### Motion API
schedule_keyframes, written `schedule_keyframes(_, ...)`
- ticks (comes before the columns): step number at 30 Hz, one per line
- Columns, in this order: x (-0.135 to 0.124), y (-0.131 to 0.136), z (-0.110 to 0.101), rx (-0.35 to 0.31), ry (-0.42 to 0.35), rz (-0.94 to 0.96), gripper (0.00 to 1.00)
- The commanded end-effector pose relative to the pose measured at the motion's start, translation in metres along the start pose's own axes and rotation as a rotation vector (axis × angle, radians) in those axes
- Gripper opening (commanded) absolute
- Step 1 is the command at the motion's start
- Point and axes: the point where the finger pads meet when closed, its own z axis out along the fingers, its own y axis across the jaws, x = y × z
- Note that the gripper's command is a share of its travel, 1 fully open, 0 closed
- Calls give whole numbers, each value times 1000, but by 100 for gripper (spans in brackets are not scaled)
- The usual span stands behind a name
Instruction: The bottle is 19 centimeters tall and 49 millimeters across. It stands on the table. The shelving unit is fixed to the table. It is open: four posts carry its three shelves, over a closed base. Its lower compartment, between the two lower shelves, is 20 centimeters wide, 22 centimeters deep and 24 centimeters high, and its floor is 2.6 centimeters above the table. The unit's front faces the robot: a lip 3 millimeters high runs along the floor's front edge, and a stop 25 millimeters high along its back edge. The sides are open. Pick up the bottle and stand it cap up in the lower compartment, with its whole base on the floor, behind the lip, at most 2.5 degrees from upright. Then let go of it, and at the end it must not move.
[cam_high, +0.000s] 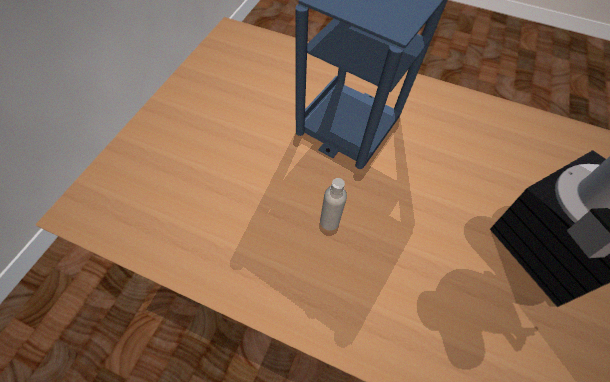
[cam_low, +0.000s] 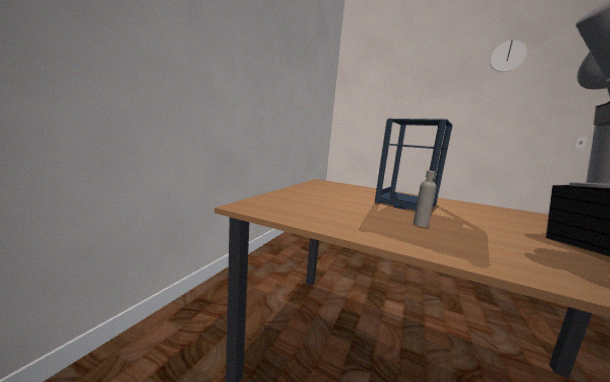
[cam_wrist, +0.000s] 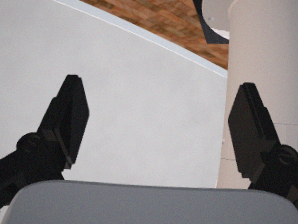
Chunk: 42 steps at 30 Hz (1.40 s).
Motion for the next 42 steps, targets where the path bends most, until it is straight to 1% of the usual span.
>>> schedule_keyframes(1,0,0,0,0,1,0,100)
schedule_keyframes(18,0,-1,-1,1,1,0,100)
schedule_keyframes(20,-7,-4,-12,3,1,-1,100)
schedule_keyframes(23,-32,-12,-42,3,0,-1,100)
schedule_keyframes(25,-41,-13,-52,0,1,-1,100)
schedule_keyframes(36,-40,-13,-53,0,5,3,100)
schedule_keyframes(39,-32,-12,-57,-2,19,19,100)
schedule_keyframes(42,-17,-8,-65,-5,48,52,100)
